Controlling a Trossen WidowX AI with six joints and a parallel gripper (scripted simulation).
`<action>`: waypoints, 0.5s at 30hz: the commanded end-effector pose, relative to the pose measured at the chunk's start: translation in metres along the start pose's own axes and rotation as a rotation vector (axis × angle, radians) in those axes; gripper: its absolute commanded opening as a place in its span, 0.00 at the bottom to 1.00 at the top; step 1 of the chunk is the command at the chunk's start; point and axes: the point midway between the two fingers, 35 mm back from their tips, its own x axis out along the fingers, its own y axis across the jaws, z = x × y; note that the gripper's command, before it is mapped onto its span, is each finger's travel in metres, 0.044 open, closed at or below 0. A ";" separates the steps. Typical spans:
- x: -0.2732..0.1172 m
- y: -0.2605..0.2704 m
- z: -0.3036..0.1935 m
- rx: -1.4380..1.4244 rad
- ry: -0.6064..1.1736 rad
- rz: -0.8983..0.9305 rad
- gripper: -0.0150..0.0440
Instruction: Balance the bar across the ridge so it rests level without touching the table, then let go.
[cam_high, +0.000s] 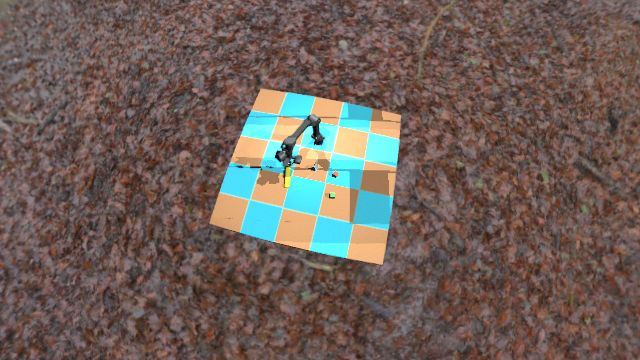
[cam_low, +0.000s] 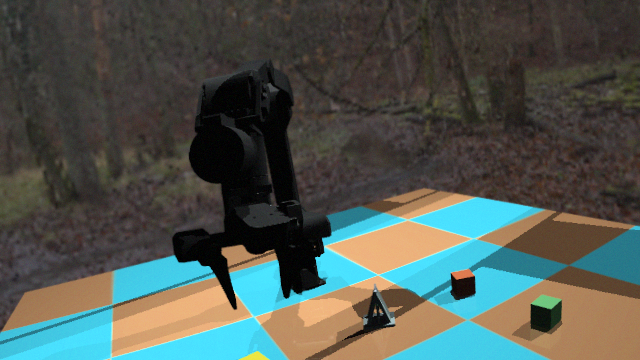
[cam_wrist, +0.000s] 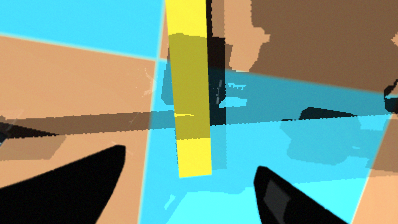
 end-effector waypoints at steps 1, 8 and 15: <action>0.015 -0.002 0.006 -0.071 0.026 0.034 0.79; 0.041 -0.004 0.011 -0.197 0.070 0.091 0.79; 0.051 -0.004 0.012 -0.209 0.073 0.097 0.79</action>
